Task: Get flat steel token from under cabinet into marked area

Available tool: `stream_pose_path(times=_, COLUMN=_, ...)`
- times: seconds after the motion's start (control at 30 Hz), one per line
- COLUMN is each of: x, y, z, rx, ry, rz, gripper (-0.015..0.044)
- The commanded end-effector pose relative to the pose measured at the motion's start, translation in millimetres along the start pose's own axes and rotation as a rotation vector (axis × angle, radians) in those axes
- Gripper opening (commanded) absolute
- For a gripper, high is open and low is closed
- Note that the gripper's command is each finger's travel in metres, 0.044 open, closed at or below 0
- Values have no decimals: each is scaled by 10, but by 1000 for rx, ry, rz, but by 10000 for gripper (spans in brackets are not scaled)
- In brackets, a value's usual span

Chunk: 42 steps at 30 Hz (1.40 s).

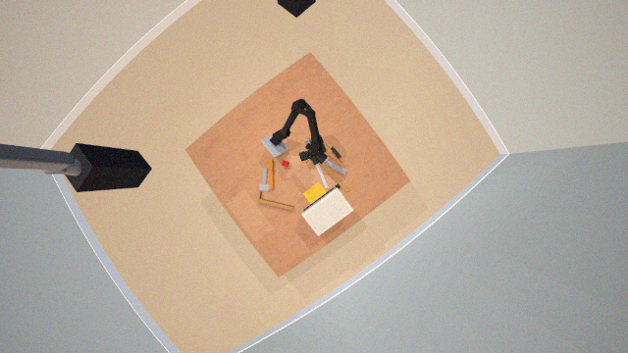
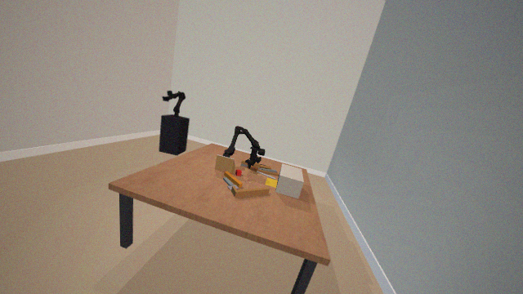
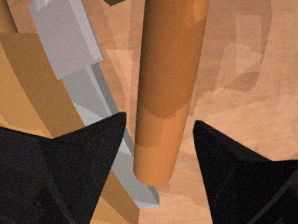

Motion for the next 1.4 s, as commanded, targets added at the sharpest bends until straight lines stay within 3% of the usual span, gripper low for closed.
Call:
stream_pose_path(times=0.0, x=-4, y=1, z=-6, rx=-1, ry=-10, rz=1, gripper=270)
stream_pose_path(times=0.47, x=2, y=21, z=-45, rx=0, ry=-10, rz=-1, gripper=270)
stream_pose_path(times=1.23, x=-24, y=2, z=-19, rx=-8, ry=-3, rz=-6, gripper=116)
stream_pose_path(times=1.37, x=-24, y=2, z=-19, rx=-8, ry=-3, rz=-6, gripper=11)
Point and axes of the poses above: the point midway between the two fingers, 35 mm back from their tips, its own z axis back along the fingers, its own x axis across the jaws, y = z × x, the point moved 8 cm from there along z, back along the fingers, and after that the axes turned 5 degrees about z, right-handed, at the moved point
